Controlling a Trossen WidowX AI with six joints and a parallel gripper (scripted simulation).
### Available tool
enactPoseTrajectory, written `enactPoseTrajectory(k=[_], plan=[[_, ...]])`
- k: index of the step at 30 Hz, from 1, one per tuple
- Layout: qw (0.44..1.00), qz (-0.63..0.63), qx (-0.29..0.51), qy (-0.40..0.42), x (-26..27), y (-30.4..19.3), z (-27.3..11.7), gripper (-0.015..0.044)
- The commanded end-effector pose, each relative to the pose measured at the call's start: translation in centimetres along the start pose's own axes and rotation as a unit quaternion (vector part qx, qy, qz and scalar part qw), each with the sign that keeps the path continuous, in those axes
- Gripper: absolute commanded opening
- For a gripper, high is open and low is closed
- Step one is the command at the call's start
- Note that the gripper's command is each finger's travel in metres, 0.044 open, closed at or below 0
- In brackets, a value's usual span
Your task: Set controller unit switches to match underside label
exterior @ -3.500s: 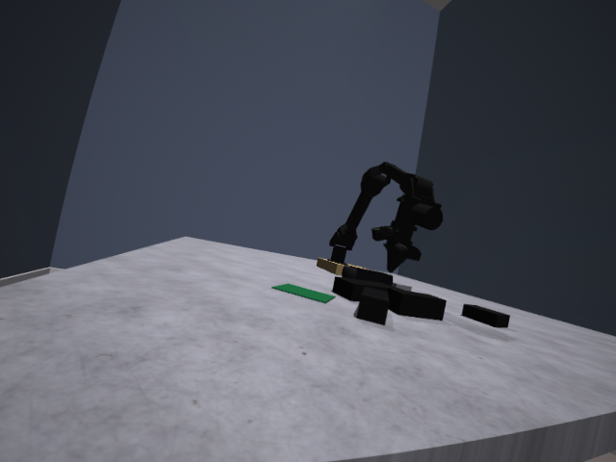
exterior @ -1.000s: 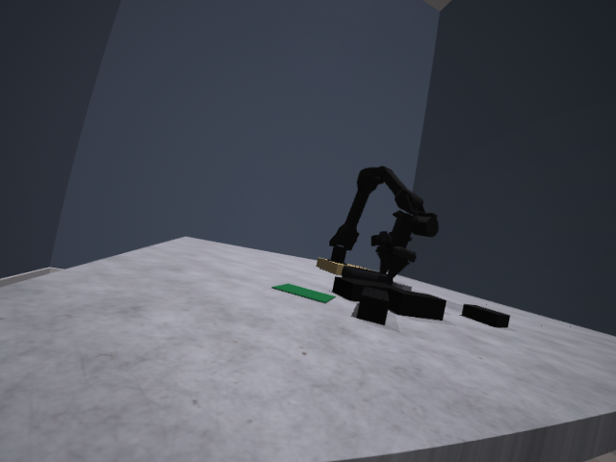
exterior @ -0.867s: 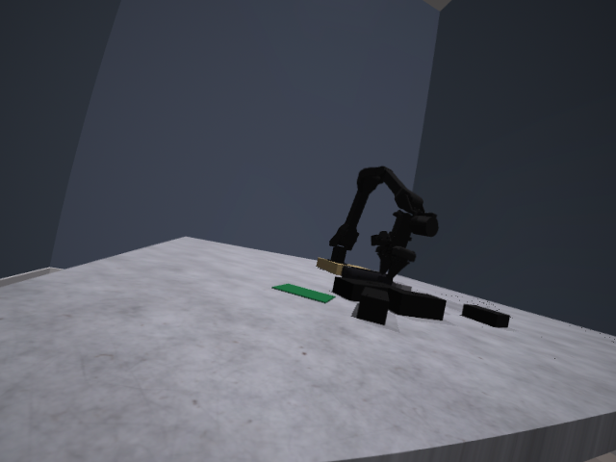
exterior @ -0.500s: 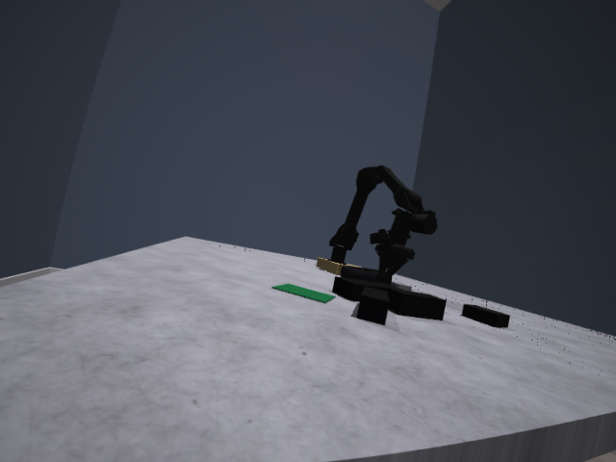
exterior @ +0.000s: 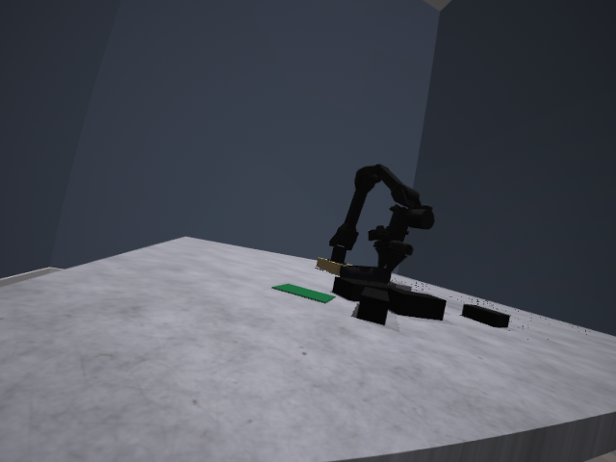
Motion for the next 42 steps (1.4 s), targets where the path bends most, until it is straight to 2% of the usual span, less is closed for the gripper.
enactPoseTrajectory(k=[1,42], plan=[[1.000,-0.001,0.003,0.001,0.0,0.3,-0.4,0.0336],[0.999,-0.001,0.043,0.003,0.0,3.0,-2.8,0.0336]])
Point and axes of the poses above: the point midway between the two fingers, 35 mm back from their tips, its own z axis out along the fingers, its own x axis across the jaws, y = z × x, the point moved 2 cm from there along -z, back along the fingers, and after that the axes turned 2 degrees about -z, right-handed, at the moved point
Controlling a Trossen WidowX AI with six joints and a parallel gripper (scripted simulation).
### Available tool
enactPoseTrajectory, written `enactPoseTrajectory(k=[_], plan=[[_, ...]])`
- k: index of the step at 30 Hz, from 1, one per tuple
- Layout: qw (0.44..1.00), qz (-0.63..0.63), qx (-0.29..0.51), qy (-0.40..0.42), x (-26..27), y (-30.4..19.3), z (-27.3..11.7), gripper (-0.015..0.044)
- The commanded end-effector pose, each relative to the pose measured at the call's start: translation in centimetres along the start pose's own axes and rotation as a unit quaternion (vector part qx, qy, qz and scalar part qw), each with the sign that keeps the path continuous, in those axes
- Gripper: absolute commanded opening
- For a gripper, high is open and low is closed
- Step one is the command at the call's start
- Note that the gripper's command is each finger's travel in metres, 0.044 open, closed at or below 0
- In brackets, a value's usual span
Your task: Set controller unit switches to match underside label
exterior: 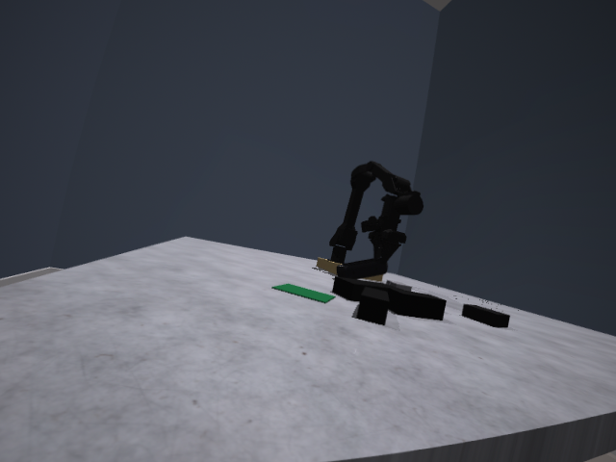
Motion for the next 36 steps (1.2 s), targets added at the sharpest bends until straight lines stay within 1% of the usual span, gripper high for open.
enactPoseTrajectory(k=[1,36], plan=[[1.000,-0.001,0.003,0.002,0.0,0.4,-0.4,0.0336],[0.999,-0.001,0.036,0.003,0.0,2.8,-2.0,0.0336]])
Point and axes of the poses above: the point midway between the two fingers, 35 mm back from their tips, its own z axis out along the fingers, its own x axis across the jaws, y = z × x, the point moved 2 cm from there along -z, back along the fingers, and after that the axes turned 2 degrees about -z, right-handed, at the moved point
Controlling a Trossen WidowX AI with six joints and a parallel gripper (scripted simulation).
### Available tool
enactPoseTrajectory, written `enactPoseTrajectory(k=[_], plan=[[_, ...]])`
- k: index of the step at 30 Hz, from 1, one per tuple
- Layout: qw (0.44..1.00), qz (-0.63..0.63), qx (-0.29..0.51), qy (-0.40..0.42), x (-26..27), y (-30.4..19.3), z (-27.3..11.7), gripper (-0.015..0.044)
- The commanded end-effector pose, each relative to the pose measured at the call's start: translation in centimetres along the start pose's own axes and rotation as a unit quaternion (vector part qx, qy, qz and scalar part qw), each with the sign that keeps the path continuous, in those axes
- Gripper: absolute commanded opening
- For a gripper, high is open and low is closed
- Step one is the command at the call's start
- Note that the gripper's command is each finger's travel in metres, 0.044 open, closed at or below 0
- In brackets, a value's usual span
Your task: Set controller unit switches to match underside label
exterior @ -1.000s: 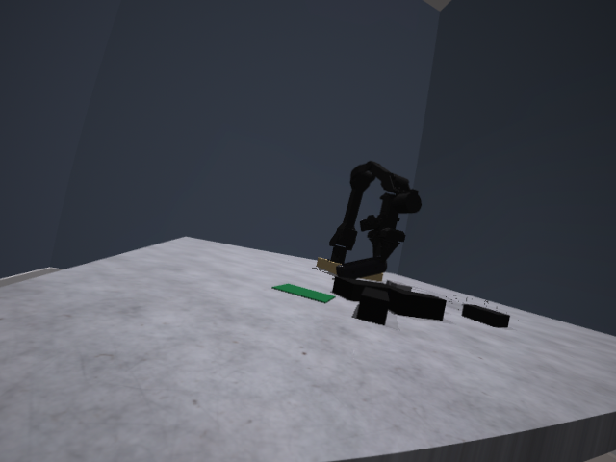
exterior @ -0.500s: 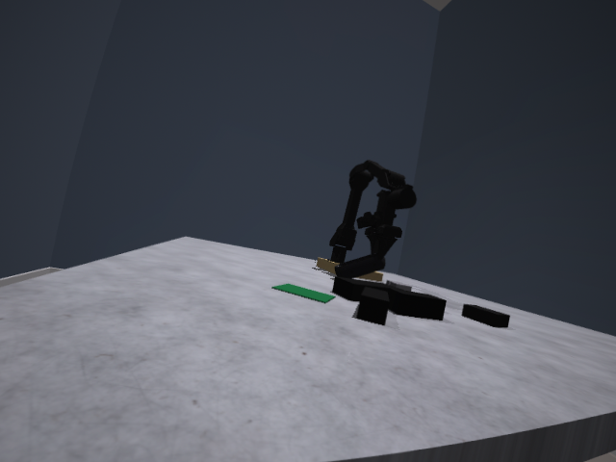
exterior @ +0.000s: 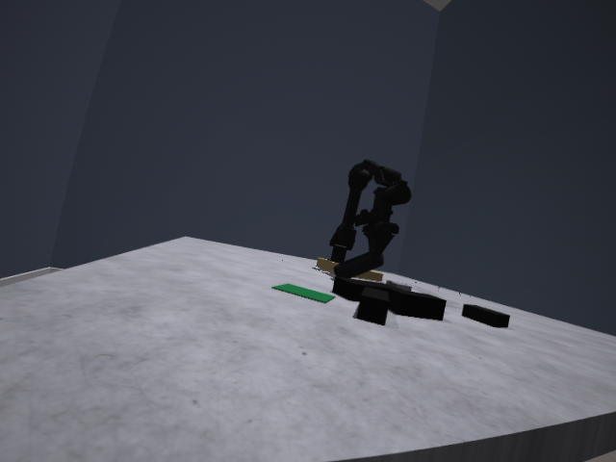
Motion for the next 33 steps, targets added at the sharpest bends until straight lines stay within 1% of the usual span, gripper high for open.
enactPoseTrajectory(k=[1,33], plan=[[1.000,-0.001,0.001,0.002,0.0,0.4,-0.3,0.0336],[1.000,-0.001,0.031,0.003,-0.1,2.8,-1.7,0.0336]])
Point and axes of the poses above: the point midway between the two fingers, 35 mm back from their tips, its own z axis out along the fingers, its own x axis across the jaws, y = z × x, the point moved 2 cm from there along -z, back along the fingers, and after that the axes turned 2 degrees about -z, right-handed, at the moved point
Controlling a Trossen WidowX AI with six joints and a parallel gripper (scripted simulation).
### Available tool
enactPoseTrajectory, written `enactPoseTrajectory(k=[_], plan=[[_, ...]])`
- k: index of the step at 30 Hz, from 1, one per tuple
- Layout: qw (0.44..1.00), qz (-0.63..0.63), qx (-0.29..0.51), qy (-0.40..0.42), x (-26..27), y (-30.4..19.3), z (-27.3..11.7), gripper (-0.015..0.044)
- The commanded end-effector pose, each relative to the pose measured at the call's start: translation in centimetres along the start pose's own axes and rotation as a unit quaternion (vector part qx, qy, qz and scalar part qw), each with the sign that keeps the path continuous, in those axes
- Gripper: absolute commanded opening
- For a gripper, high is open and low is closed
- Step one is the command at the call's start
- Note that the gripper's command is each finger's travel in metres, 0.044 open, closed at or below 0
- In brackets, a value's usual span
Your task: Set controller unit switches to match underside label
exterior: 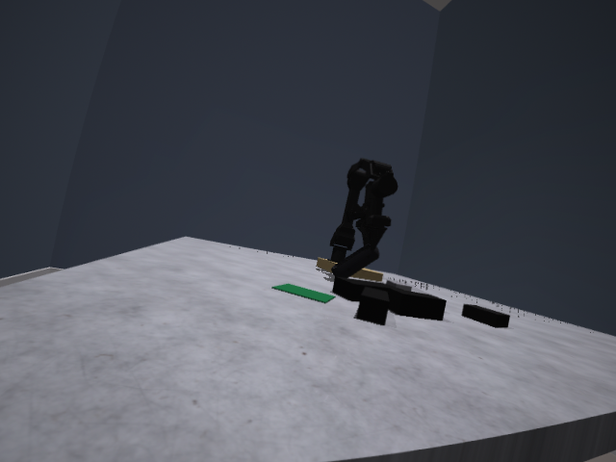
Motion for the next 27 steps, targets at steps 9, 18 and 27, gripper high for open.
enactPoseTrajectory(k=[9,18,27], plan=[[1.000,0.000,0.009,0.001,0.0,1.1,-0.6,0.0336],[1.000,0.000,0.018,0.002,0.0,1.8,-1.0,0.0336],[1.000,0.000,0.026,0.002,0.0,2.6,-1.3,0.0336]])
Point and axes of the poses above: the point midway between the two fingers, 35 mm back from their tips, its own z axis out along the fingers, its own x axis across the jaws, y = z × x, the point moved 2 cm from there along -z, back along the fingers, and after that the axes turned 2 degrees about -z, right-handed, at the moved point
